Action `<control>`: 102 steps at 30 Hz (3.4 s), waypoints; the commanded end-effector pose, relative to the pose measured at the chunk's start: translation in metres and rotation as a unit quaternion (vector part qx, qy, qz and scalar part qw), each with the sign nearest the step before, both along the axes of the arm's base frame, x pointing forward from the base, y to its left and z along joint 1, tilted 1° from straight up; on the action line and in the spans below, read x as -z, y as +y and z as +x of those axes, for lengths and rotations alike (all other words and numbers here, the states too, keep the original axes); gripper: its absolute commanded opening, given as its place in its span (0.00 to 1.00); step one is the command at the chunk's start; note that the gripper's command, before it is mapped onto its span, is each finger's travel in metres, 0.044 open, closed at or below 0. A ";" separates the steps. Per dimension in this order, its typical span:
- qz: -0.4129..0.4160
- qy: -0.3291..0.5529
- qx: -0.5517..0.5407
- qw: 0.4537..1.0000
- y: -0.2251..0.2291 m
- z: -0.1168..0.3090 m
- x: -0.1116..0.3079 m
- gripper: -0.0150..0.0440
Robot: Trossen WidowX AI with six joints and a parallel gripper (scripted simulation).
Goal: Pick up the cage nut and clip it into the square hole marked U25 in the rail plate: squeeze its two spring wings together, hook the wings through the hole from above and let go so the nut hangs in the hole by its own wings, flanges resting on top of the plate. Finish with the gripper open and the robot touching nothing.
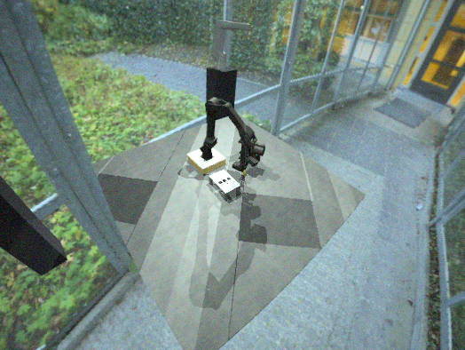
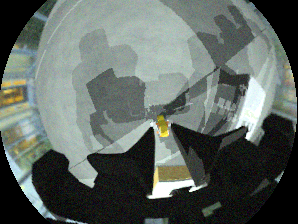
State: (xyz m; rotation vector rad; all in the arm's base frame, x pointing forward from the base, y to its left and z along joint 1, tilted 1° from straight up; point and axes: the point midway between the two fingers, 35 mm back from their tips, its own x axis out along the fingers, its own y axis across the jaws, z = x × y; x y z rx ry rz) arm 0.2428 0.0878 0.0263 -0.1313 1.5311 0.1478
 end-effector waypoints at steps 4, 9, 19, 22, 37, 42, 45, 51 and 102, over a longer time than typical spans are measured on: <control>-0.003 0.000 -0.003 1.000 -0.001 0.001 0.002 0.46; -0.003 0.000 -0.003 1.000 -0.001 0.001 0.002 0.46; -0.003 0.000 -0.003 1.000 -0.001 0.001 0.002 0.46; -0.003 0.000 -0.003 1.000 -0.001 0.001 0.002 0.46; 0.000 0.000 0.000 1.000 -0.001 0.000 0.001 0.31; 0.000 0.000 0.000 1.000 -0.001 0.000 0.001 0.31; 0.000 0.000 0.000 1.000 -0.001 0.000 0.001 0.31; 0.000 0.000 0.000 1.000 -0.001 0.000 0.001 0.31; -0.002 0.000 -0.003 1.000 -0.001 -0.004 -0.098 0.31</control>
